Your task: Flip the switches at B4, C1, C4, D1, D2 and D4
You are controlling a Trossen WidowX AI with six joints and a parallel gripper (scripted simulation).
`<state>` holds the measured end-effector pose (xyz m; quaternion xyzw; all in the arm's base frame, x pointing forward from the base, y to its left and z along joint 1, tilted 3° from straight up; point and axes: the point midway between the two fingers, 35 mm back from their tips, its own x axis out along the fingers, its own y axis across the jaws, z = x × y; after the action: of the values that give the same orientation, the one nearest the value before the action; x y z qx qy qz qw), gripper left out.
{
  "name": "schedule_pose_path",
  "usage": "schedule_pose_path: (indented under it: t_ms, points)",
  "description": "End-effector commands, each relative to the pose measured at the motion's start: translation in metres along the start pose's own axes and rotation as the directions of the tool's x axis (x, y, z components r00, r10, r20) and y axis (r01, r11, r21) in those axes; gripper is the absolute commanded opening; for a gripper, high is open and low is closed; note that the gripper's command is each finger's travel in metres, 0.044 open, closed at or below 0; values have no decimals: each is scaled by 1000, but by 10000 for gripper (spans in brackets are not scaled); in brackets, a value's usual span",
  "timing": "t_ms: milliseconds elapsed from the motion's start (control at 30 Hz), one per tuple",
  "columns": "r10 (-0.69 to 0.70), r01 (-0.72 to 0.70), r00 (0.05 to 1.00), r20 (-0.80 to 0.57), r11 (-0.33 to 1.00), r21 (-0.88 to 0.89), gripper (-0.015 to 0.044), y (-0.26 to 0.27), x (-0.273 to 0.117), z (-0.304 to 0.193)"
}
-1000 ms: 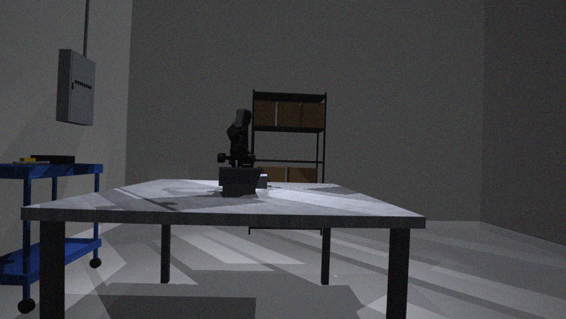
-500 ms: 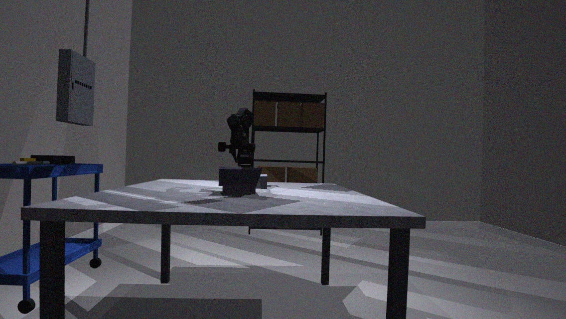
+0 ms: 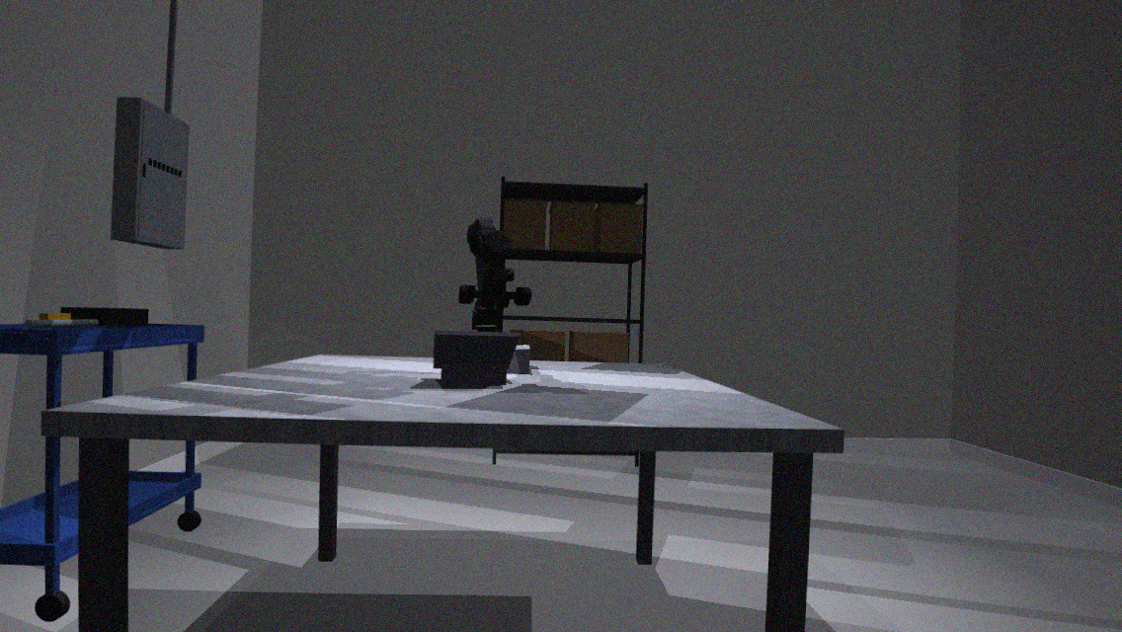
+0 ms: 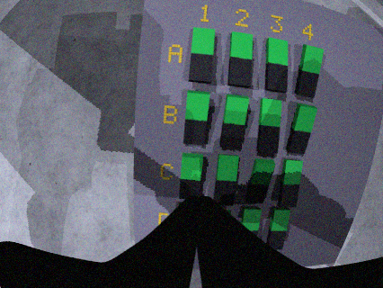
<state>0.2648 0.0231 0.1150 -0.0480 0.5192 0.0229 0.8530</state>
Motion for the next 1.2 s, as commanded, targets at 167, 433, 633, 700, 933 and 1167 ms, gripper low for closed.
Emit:
schedule_pose_path:
  t_ms: [167, 433, 633, 700, 933, 1167]
  points:
    - [-4, 4, 999, -35, 1000, 6, 0, 2, 34, -5]
    - [-4, 4, 999, -35, 1000, 6, 0, 2, 39, -5]
    - [-4, 4, 999, -35, 1000, 6, 0, 2, 44, -5]
    - [-4, 4, 999, -35, 1000, 6, 0, 2, 46, -5]
    - [-4, 4, 999, -35, 1000, 6, 0, 2, 57, -5]
    - [-4, 4, 999, -35, 1000, 6, 0, 2, 58, -5]
